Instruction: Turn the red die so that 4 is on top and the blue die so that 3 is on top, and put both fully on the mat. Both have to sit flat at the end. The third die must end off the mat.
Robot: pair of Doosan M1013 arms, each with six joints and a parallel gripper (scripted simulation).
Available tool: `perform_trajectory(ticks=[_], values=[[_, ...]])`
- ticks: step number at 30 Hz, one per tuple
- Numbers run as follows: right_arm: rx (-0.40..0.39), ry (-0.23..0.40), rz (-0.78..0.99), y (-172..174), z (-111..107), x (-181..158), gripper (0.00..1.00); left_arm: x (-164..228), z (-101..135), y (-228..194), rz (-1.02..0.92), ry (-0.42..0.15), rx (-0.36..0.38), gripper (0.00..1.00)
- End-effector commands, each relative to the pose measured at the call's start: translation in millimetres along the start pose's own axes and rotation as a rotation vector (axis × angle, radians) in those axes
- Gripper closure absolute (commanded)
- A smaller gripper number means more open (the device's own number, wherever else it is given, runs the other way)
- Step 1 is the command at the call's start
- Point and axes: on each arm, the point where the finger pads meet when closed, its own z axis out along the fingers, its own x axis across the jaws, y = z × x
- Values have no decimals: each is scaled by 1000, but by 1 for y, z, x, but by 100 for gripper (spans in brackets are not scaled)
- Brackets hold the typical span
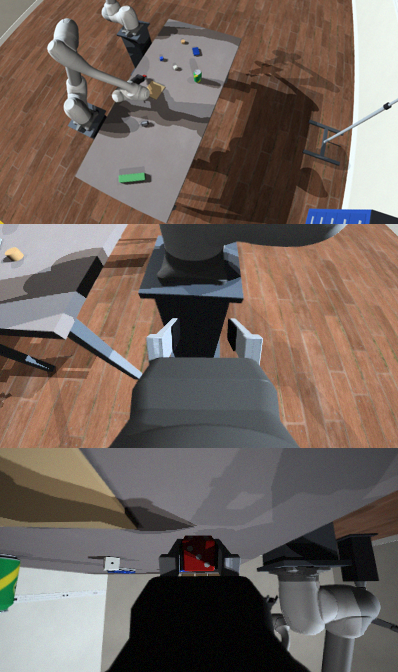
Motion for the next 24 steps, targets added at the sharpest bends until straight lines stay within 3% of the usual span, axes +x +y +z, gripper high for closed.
perform_trajectory(ticks=[1, 24], values=[[-1, 0, -1, 0, 0, 0, 43, 0, -1, 0, 0, 0, -1, 0], [-1, 0, -1, -9, 5, 0, 43, 0, -1, 0, 0, 0, -1, 0]])
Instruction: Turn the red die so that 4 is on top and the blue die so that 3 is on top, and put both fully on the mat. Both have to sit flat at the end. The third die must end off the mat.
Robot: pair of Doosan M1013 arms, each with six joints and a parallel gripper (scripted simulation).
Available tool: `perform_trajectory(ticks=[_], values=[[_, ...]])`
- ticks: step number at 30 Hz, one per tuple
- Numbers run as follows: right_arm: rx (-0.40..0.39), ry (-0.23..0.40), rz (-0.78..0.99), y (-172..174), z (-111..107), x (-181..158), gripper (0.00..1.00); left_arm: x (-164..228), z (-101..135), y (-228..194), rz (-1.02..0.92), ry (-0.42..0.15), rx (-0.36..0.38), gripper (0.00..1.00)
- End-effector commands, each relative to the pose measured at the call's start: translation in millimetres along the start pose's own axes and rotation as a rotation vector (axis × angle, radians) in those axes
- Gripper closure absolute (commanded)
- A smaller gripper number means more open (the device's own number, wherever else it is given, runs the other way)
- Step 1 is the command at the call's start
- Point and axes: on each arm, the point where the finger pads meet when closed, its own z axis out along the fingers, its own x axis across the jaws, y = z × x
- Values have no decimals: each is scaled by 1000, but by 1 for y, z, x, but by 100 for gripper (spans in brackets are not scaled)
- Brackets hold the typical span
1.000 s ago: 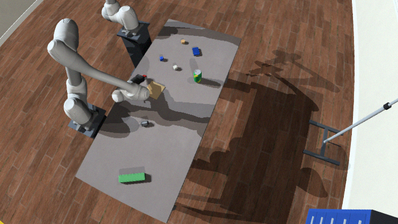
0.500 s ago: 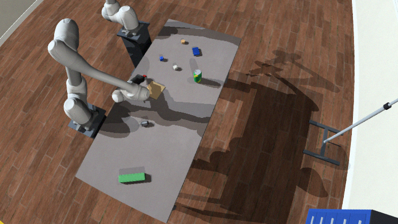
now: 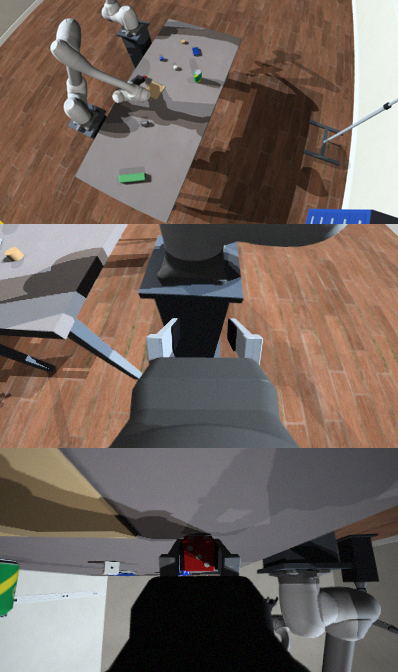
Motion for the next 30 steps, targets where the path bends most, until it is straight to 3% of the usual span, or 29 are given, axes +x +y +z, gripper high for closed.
perform_trajectory(ticks=[1, 26, 30], values=[[-1, 0, -1, 0, 0, 0, 43, 0, -1, 0, 0, 0, -1, 0], [-1, 0, -1, -1, 1, 0, 43, 0, -1, 0, 0, 0, -1, 0], [-1, 0, -1, -1, 1, 0, 31, 0, -1, 0, 0, 0, -1, 0]])
